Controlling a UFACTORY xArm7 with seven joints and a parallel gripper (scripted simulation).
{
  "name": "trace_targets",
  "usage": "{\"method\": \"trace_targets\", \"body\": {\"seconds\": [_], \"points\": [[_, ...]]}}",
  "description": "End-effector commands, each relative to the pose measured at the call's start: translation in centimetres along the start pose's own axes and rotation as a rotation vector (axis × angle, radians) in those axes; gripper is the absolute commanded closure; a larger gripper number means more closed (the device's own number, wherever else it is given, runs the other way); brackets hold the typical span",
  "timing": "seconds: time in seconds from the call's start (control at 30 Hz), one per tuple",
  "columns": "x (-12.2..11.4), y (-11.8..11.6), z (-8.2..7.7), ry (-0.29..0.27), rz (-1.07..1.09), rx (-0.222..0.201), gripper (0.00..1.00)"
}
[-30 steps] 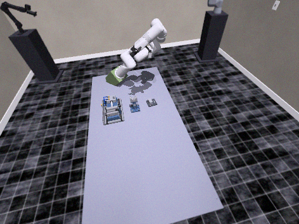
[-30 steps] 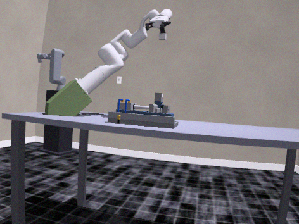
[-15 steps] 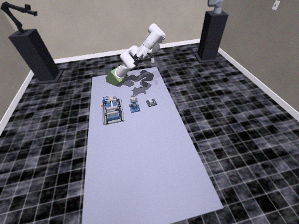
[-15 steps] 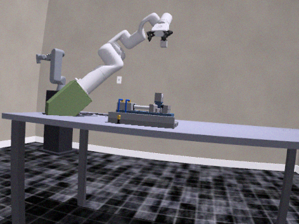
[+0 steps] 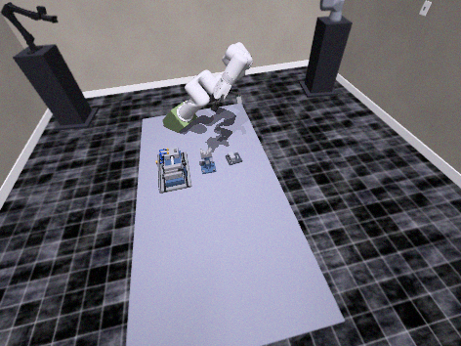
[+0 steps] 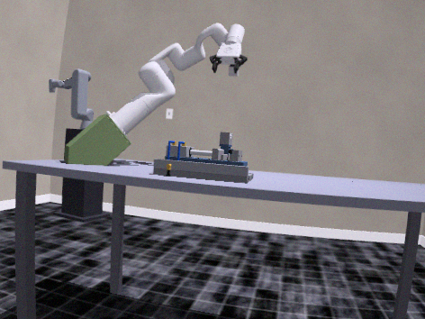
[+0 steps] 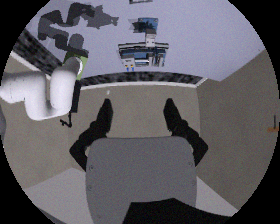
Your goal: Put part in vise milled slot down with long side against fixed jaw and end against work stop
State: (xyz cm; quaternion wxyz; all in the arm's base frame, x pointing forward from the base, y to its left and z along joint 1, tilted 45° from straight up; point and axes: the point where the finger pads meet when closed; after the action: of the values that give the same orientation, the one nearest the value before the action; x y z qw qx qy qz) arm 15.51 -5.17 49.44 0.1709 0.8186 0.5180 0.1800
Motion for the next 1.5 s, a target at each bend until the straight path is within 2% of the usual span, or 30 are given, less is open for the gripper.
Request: {"method": "trace_targets", "body": {"seconds": [0.0, 0.03, 0.37, 0.43, 0.77, 0.83, 1.13, 1.2, 1.47], "points": [[2.2, -0.1, 1.6, 0.071, -0.023, 0.004, 0.00], [4.3, -0.2, 3.0, 0.136, -0.045, 0.010, 0.00], [4.3, -0.2, 3.0, 0.136, -0.045, 0.010, 0.00], [7.9, -0.6, 5.4, 0.253, -0.083, 0.020, 0.00], [7.9, -0.6, 5.4, 0.253, -0.083, 0.020, 0.00], [10.8, -1.2, 7.2, 0.352, -0.113, 0.029, 0.00], [10.8, -1.2, 7.2, 0.352, -0.113, 0.029, 0.00], [13.1, -1.7, 8.6, 0.432, -0.138, 0.035, 0.00], [13.1, -1.7, 8.6, 0.432, -0.138, 0.035, 0.00]]}}
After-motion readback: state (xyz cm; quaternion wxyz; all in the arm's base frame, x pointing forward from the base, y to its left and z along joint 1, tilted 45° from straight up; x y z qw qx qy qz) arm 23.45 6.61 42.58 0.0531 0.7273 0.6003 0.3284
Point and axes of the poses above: the point where the finger pads meet when closed, its own z axis out along the fingers, its own y axis across the jaws, x = y × z, and after that the axes turned 11 degrees about z, right-handed
